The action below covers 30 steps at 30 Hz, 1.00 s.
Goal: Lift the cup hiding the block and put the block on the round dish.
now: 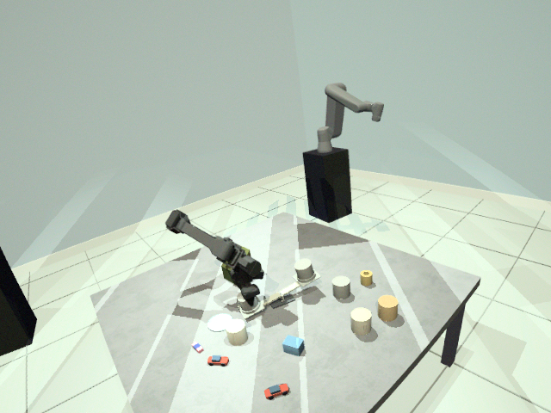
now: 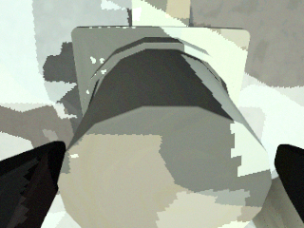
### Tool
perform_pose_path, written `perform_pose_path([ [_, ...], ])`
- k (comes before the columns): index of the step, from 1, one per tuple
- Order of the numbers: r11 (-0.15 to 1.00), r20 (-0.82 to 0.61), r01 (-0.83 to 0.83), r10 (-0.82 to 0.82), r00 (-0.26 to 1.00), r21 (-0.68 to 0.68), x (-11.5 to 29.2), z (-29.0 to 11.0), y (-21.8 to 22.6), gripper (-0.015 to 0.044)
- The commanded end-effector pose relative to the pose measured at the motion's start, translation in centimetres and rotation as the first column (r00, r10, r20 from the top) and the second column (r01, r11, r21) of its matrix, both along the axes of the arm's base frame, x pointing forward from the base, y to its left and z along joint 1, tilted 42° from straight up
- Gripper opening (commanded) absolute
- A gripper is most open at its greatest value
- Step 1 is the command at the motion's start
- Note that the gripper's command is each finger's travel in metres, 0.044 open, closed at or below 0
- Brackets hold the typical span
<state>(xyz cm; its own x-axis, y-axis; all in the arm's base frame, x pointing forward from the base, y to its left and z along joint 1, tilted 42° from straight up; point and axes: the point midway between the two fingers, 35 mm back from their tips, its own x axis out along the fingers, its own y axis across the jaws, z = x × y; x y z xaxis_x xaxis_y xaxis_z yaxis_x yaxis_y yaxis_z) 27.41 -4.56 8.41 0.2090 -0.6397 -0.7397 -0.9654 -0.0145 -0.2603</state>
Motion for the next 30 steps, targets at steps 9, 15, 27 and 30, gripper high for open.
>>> perform_pose_path([
  [9,1.000,-0.011,-0.005,0.005,1.000,-0.002,0.0,-1.6,-1.3,0.0440],
  [15,1.000,-0.011,-0.005,0.005,1.000,-0.003,0.1,-1.8,-1.5,0.0400],
  [27,1.000,-0.011,-0.005,0.005,1.000,-0.003,0.1,-1.8,-1.5,0.0320],
  [30,1.000,-0.011,-0.005,0.005,1.000,-0.003,0.1,-1.8,-1.5,0.0281],
])
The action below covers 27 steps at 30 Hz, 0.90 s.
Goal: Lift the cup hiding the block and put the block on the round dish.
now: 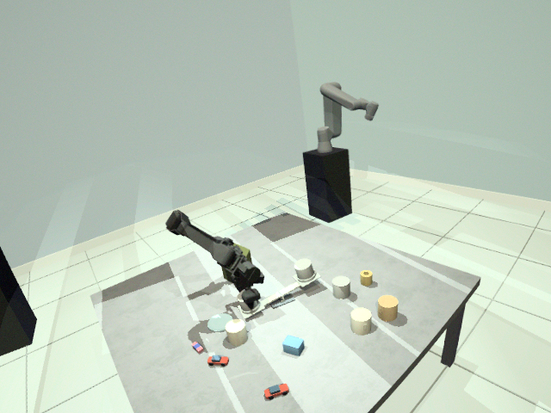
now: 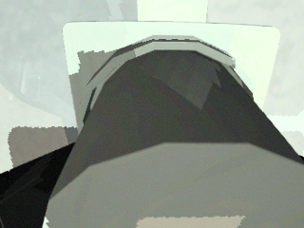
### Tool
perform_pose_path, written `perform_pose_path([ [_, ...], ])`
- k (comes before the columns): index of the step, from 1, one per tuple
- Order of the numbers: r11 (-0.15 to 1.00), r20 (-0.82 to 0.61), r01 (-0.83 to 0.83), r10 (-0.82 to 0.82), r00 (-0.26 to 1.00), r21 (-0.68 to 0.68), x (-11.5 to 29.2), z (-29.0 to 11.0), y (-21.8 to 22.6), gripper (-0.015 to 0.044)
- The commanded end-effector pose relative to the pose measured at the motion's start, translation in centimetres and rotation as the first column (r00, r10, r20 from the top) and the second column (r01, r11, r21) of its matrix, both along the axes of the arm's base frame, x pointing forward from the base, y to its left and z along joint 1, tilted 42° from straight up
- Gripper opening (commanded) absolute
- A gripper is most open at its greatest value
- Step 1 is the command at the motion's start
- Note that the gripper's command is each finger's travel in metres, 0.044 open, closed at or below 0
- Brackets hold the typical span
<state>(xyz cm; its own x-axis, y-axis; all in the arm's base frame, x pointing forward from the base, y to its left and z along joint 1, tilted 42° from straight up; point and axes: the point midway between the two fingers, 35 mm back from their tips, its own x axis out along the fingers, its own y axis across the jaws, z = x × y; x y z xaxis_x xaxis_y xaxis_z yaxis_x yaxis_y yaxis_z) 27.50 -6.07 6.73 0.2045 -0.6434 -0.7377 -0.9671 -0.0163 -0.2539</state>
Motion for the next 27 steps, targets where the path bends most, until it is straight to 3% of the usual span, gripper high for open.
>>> perform_pose_path([
  [1,1.000,-0.005,-0.004,0.004,1.000,0.003,0.0,-0.1,0.1,0.0255],
  [11,1.000,-0.005,-0.005,0.005,1.000,0.007,0.0,0.6,0.8,0.0000],
  [27,1.000,-0.007,-0.005,0.005,1.000,0.014,0.0,1.9,2.3,0.0000],
])
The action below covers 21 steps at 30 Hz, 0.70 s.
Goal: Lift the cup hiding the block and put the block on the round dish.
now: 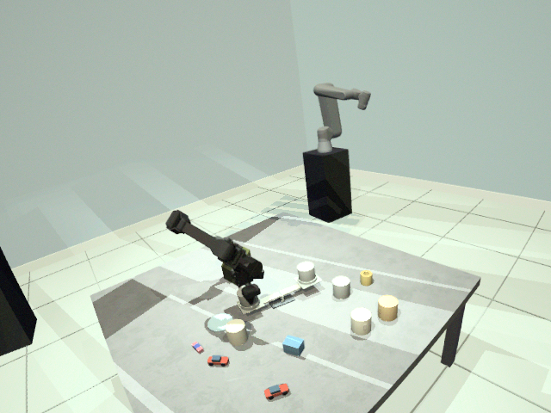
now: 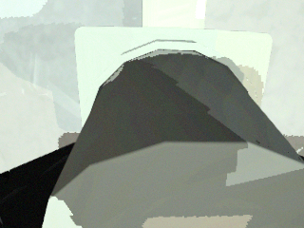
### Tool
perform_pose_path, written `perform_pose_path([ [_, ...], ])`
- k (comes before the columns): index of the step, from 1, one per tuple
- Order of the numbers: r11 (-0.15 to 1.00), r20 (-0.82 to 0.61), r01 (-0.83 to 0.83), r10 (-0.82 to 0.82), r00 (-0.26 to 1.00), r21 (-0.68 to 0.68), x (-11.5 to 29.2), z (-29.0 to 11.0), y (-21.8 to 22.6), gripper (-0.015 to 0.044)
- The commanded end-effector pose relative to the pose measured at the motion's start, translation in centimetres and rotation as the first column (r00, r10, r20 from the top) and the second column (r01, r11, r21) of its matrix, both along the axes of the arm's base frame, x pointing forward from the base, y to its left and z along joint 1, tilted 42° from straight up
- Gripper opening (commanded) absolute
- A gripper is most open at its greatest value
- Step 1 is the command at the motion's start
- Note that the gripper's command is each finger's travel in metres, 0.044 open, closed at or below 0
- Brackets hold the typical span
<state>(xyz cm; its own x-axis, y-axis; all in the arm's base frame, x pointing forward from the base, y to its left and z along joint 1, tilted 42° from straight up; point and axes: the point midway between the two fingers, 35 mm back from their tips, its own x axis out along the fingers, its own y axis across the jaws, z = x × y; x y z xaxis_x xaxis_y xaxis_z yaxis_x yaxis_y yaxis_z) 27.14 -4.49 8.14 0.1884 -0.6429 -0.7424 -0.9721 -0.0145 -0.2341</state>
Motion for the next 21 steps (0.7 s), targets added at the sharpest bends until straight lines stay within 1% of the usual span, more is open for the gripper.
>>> perform_pose_path([
  [1,1.000,0.014,-0.007,0.007,1.000,0.014,0.3,0.5,0.8,0.0000],
  [21,1.000,0.012,-0.007,0.007,1.000,0.018,0.0,2.3,2.5,0.0000],
])
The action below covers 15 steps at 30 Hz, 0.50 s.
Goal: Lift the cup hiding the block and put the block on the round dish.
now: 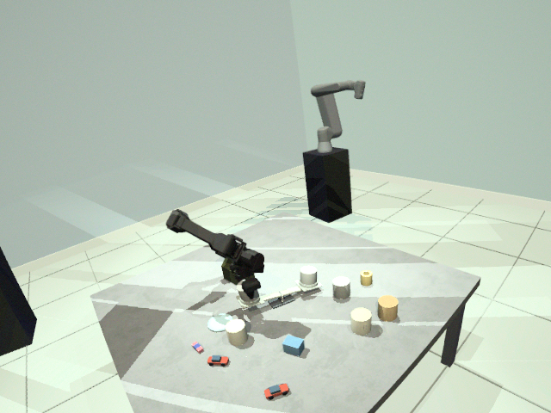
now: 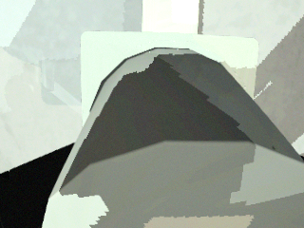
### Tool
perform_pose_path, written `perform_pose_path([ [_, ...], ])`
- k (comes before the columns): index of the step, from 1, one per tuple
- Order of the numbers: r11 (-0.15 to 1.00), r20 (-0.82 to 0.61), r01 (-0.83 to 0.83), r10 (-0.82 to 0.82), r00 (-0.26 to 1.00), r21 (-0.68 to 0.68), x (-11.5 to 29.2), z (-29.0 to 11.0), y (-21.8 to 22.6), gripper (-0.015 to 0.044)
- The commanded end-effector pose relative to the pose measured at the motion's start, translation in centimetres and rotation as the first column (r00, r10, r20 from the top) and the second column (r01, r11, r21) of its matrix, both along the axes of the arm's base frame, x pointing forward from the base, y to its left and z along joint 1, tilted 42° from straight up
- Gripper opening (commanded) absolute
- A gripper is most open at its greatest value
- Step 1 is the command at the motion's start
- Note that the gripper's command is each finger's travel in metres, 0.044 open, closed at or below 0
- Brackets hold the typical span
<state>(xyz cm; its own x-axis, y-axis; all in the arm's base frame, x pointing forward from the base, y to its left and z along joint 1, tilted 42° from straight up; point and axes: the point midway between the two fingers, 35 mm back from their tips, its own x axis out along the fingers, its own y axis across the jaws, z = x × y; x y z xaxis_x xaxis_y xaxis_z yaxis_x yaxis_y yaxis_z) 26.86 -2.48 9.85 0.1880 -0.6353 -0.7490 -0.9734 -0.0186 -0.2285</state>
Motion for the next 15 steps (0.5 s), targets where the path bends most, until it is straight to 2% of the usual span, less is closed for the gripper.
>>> perform_pose_path([
  [1,1.000,0.017,0.000,0.000,1.000,0.010,0.3,0.7,0.6,0.0000],
  [15,1.000,0.016,0.000,0.000,1.000,0.011,-0.1,2.0,1.8,0.0000],
])
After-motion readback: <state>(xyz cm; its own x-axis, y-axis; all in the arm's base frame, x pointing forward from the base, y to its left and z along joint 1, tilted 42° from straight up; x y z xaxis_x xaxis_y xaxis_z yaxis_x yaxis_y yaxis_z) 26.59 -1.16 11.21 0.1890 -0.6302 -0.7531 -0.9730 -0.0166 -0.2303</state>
